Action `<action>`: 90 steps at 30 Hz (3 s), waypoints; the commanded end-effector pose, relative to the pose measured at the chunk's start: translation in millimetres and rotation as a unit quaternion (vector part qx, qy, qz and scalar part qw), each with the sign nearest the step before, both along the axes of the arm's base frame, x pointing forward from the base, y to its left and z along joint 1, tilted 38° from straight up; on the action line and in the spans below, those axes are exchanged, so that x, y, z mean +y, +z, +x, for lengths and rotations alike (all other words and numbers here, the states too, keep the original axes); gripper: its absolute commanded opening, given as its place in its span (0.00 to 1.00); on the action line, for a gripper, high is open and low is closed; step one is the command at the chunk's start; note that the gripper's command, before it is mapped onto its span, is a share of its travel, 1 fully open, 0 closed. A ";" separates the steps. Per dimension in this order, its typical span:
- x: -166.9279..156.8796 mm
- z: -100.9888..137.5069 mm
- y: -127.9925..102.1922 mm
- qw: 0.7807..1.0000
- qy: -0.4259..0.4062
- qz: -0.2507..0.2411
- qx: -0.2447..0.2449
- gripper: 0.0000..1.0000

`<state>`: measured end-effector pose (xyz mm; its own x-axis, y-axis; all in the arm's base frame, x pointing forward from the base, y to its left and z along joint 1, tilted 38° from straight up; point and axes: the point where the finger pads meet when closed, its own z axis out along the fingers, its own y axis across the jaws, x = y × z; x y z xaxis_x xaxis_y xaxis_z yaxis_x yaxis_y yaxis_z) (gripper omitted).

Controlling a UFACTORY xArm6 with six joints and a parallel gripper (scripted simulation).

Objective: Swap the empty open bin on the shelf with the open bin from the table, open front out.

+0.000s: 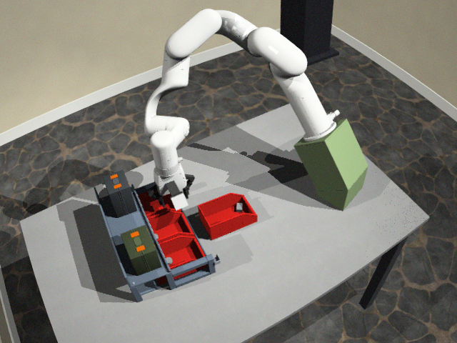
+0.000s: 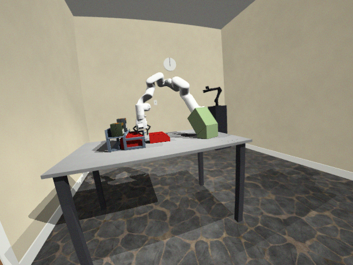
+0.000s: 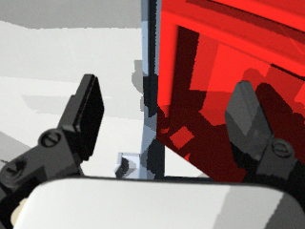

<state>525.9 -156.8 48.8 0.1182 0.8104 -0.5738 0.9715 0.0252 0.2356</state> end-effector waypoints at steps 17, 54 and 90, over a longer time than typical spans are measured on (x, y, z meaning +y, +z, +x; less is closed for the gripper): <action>-3.9 2.8 -4.8 1.000 0.001 0.000 -0.002 0.95; -4.0 2.8 -4.8 1.000 0.001 0.000 -0.002 0.00; -1.2 1.9 -1.1 1.000 0.001 0.000 -0.002 0.00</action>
